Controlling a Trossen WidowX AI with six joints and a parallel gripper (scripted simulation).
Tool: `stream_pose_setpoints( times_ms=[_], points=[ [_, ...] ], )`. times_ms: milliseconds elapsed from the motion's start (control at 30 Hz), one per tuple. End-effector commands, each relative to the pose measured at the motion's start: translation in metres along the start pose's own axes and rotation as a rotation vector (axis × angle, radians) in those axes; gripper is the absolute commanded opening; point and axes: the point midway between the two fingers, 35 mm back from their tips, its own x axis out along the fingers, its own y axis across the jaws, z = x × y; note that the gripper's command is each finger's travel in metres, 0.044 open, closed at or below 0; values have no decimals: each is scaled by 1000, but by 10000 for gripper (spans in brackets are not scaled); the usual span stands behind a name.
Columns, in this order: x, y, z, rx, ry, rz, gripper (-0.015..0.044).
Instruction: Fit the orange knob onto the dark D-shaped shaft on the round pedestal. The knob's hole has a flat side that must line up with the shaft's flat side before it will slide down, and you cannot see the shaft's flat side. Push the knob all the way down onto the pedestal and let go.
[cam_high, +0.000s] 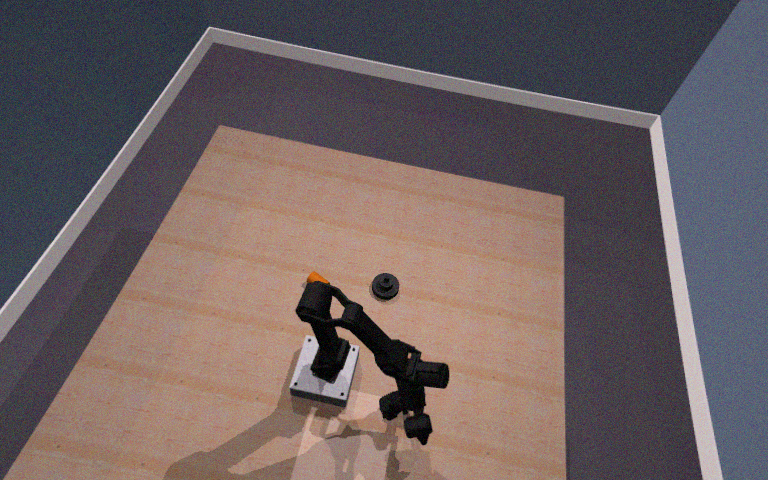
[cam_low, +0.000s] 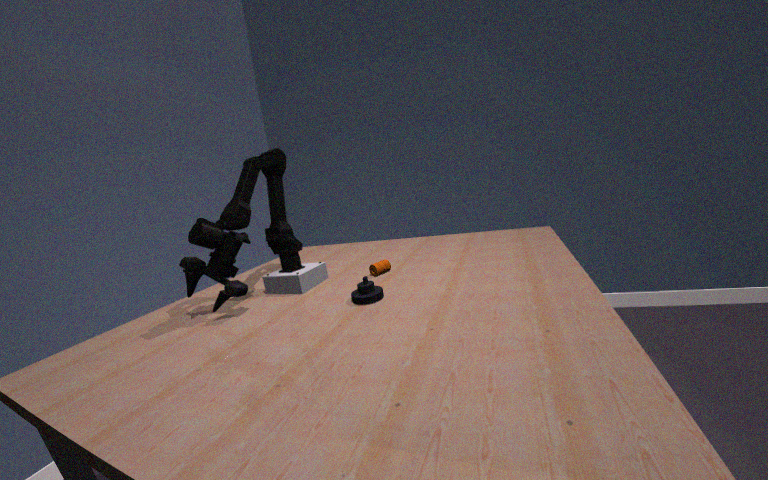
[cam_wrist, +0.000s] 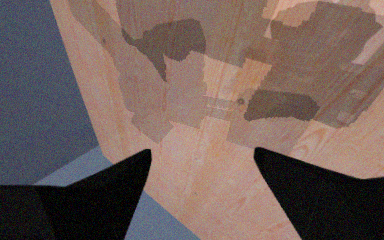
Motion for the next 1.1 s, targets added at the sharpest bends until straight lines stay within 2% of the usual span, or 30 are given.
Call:
stream_pose_setpoints(
  times_ms=[0, 67, 300, 500, 633, 800, 1067],
  points=[
    [-1, -1, -2, -19, 4, -4, 426],
    [-9, -13, -18, -174, 41, -34, 440],
    [-68, -89, -81, -1008, 276, -132, 440],
    [-116, -139, -99, -1413, 487, -147, 440],
    [-148, -171, -102, -1755, 594, -133, 440],
    [-210, -225, -89, -2378, 819, -53, 440],
    [-279, -272, -49, -3035, 1113, 140, 440]
  ],
)
